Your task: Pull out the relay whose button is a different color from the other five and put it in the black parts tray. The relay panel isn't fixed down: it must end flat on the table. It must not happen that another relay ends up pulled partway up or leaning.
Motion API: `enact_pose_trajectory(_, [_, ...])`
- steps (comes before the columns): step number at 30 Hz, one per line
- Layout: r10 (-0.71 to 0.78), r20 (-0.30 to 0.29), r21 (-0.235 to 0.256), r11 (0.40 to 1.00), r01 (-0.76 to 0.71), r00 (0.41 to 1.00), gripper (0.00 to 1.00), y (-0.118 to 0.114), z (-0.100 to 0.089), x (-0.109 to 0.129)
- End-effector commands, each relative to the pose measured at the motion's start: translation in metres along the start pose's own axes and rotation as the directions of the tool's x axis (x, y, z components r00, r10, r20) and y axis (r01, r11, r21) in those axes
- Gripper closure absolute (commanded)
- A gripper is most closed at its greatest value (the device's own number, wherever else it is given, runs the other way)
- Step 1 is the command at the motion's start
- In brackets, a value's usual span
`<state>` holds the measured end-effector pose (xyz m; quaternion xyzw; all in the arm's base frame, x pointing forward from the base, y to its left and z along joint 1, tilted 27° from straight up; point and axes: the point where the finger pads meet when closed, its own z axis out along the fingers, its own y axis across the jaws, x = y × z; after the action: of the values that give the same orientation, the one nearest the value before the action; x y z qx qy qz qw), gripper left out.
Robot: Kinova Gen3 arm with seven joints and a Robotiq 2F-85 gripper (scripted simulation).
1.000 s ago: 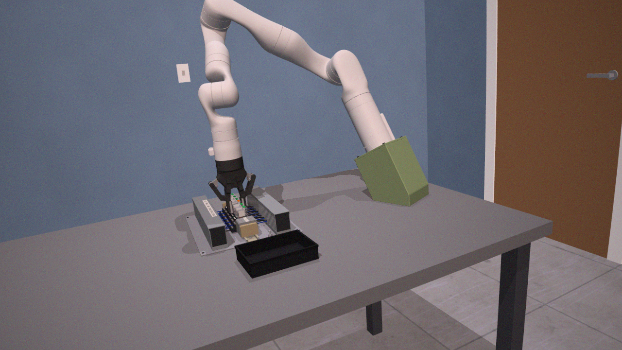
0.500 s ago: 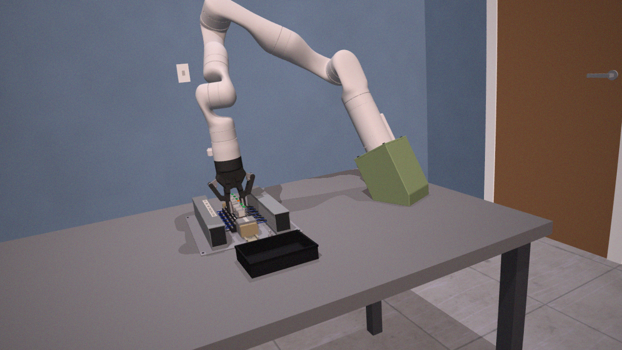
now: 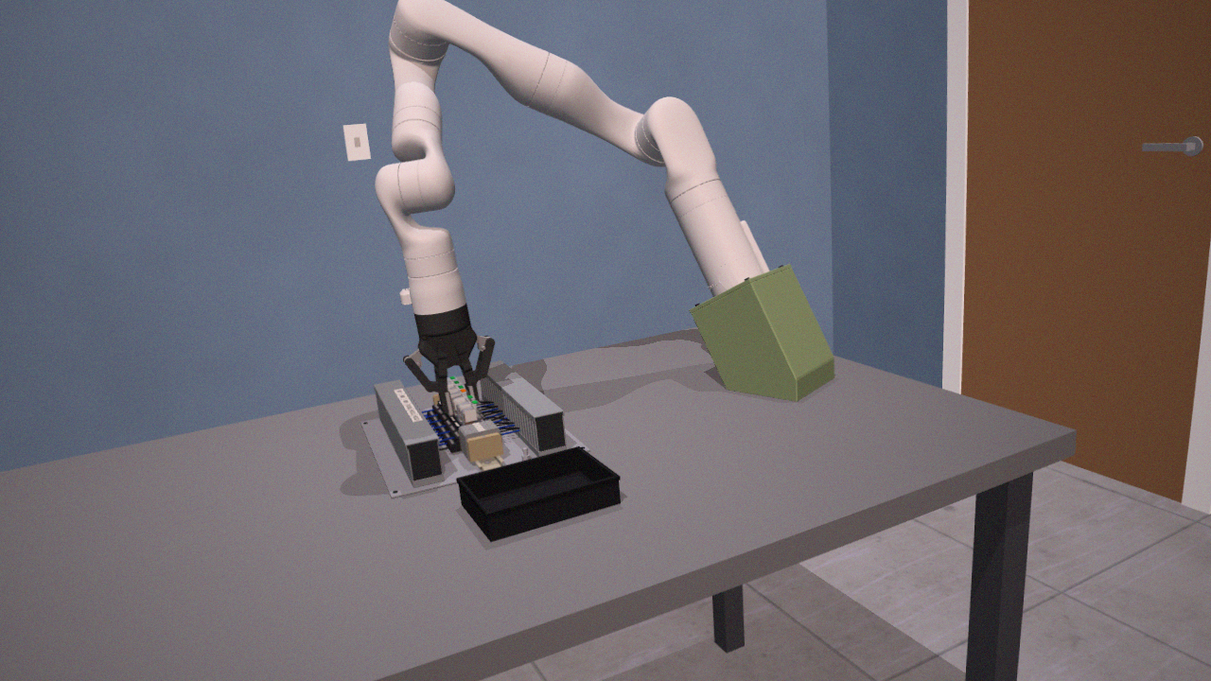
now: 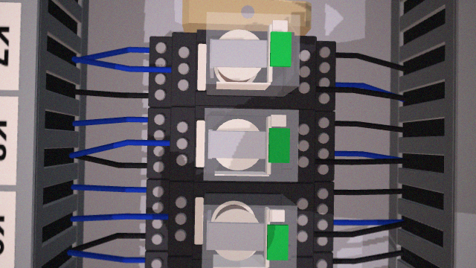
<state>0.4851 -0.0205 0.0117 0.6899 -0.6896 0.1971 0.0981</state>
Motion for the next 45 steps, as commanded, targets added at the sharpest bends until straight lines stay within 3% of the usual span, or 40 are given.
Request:
enact_pose_trajectory(1, [-0.004, 0.001, -0.008, 1.0, 0.004, 1.0, 1.0, -0.0014, 0.0004, -0.0005])
enact_pose_trajectory(30, [-0.004, 0.001, -0.036, 0.999, 0.004, 1.0, 1.0, -0.0021, 0.0002, -0.0006])
enact_pose_trajectory(45, [-0.004, 0.001, -0.001, 1.0, 0.004, 1.0, 1.0, -0.0011, -0.0034, -0.0006])
